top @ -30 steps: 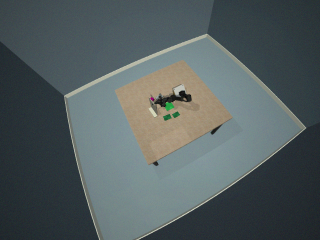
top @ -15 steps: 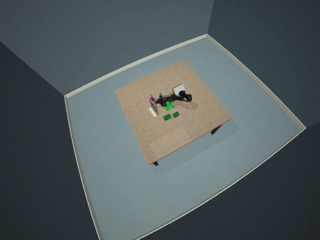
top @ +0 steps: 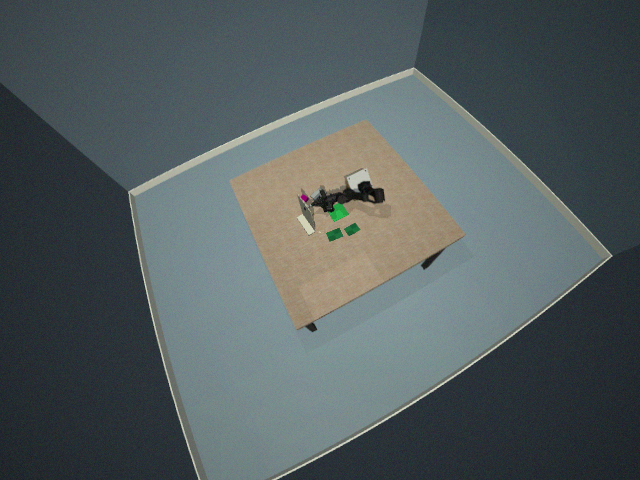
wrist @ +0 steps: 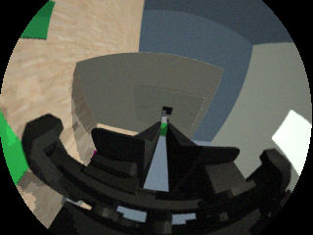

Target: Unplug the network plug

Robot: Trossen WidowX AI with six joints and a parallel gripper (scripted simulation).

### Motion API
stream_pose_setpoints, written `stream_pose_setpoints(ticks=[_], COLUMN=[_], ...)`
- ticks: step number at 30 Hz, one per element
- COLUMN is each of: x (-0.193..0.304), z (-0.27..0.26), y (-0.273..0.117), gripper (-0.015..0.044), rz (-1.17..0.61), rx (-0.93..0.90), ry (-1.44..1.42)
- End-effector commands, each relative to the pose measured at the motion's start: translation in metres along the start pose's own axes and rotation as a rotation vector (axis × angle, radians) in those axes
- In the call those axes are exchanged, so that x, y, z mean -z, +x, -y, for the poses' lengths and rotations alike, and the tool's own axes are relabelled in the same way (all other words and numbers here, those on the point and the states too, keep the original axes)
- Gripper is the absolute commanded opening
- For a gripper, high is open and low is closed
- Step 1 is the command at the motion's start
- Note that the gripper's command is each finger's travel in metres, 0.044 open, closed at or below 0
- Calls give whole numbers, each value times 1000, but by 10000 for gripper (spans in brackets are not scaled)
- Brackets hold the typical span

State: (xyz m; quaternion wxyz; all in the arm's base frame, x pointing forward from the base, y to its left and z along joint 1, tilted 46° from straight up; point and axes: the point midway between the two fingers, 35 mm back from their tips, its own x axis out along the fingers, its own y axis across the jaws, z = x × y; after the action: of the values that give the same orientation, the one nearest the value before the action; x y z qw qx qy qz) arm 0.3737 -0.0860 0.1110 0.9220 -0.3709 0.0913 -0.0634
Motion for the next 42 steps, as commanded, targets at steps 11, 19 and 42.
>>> stream_pose_setpoints(ticks=[11,19,42], x=[3,5,10], z=[0,0,0], y=[-10,-14,-28], gripper=[0,0,0], rz=[3,3,2], rx=[-1,-1,-2], ry=[-1,-1,-1])
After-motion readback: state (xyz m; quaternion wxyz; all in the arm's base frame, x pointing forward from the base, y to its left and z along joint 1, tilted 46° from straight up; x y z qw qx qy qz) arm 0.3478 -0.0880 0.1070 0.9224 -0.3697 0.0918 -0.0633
